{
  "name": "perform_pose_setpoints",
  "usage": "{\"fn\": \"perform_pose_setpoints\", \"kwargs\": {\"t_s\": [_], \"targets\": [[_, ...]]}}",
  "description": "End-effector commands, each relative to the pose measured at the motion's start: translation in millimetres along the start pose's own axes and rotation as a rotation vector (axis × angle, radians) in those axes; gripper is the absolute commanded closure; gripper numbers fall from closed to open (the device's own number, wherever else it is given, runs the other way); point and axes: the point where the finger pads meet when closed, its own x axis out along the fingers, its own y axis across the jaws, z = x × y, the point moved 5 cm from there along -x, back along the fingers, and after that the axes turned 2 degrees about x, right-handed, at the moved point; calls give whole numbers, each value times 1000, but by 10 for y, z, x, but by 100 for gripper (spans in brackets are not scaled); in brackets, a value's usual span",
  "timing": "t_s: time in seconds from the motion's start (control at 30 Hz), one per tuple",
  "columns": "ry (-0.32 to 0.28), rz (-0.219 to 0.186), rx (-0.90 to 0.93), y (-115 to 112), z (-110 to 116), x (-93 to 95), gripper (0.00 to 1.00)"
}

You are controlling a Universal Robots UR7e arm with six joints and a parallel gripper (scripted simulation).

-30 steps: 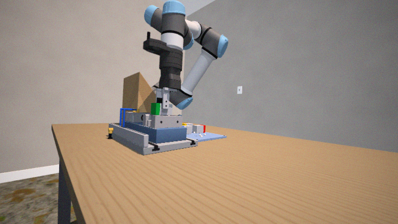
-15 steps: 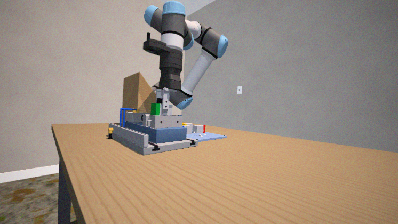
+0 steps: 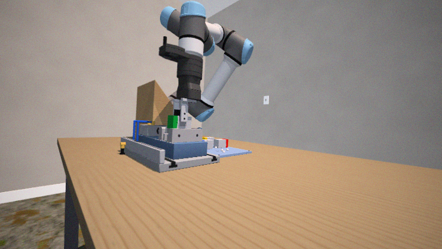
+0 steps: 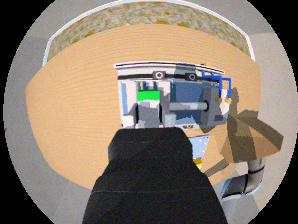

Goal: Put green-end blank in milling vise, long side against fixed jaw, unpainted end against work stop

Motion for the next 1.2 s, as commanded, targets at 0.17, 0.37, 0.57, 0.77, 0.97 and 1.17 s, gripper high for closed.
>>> {"fn": "perform_pose_setpoints", "kwargs": {"t_s": [0.17, 0.37, 0.57, 0.77, 0.97, 1.17], "targets": [[1, -1, 0, -3, -2, -3, 100], [1, -1, 0, -3, -2, 3, 100], [1, -1, 0, -3, -2, 12, 100], [1, -1, 0, -3, -2, 12, 100], [1, -1, 0, -3, -2, 21, 100], [1, -1, 0, -3, -2, 27, 100]]}}
